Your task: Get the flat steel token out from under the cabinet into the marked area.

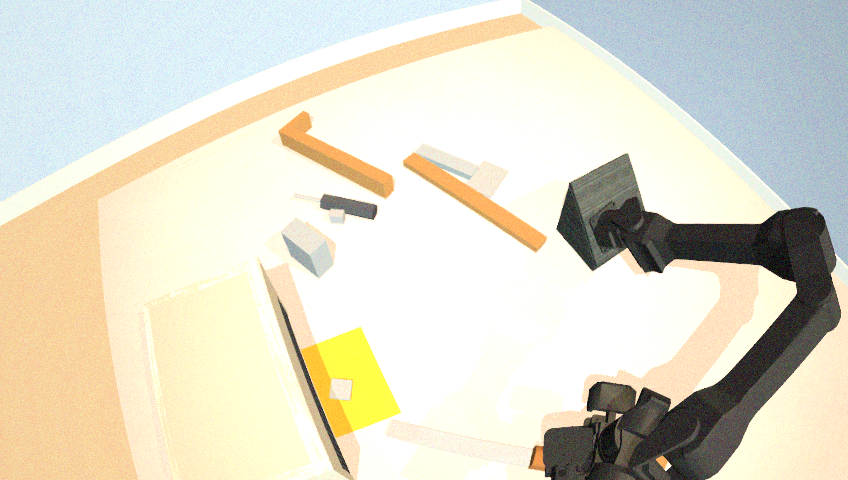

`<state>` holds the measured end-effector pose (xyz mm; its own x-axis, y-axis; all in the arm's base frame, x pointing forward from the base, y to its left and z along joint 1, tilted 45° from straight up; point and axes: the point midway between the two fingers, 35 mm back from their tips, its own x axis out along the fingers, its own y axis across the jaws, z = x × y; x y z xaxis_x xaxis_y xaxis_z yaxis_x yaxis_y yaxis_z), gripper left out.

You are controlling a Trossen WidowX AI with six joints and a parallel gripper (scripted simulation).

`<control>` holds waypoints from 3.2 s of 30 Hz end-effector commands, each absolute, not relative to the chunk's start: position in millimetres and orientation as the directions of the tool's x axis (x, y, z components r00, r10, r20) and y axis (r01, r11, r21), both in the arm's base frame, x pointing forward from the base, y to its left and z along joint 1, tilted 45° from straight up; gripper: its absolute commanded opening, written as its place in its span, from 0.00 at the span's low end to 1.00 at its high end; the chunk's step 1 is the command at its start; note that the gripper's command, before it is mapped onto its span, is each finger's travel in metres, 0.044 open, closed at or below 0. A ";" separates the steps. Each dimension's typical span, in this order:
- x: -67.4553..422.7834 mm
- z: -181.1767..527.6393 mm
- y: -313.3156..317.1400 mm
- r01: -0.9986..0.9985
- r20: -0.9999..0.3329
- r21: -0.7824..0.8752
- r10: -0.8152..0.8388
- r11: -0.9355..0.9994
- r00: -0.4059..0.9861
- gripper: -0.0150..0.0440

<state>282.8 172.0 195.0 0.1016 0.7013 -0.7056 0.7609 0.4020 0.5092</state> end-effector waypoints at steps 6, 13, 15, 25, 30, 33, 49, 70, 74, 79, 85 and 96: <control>292.0 190.1 164.3 0.760 -0.707 0.511 0.699 0.402 0.106 0.25; 299.1 185.4 158.6 0.760 -0.708 0.511 0.699 0.402 0.106 0.25; 300.9 184.1 157.1 0.760 -0.708 0.511 0.698 0.402 0.106 0.25; 310.4 177.7 149.3 0.760 -0.708 0.511 0.698 0.402 0.107 0.25; 315.2 174.5 145.4 0.760 -0.709 0.511 0.698 0.402 0.107 0.25; 317.9 172.6 143.1 0.760 -0.709 0.511 0.697 0.403 0.107 0.25; 324.5 166.4 137.5 0.762 -0.709 0.508 0.698 0.403 0.104 0.52; 324.3 163.7 140.1 0.761 -0.708 0.510 0.698 0.401 0.107 0.71; 325.0 165.5 139.5 0.758 -0.706 0.514 0.699 0.401 0.109 0.58; 325.0 165.5 139.5 0.758 -0.706 0.514 0.699 0.401 0.109 0.49; 325.0 165.5 139.5 0.758 -0.706 0.514 0.699 0.401 0.109 0.39; 329.4 162.2 135.6 0.757 -0.707 0.514 0.698 0.403 0.108 0.25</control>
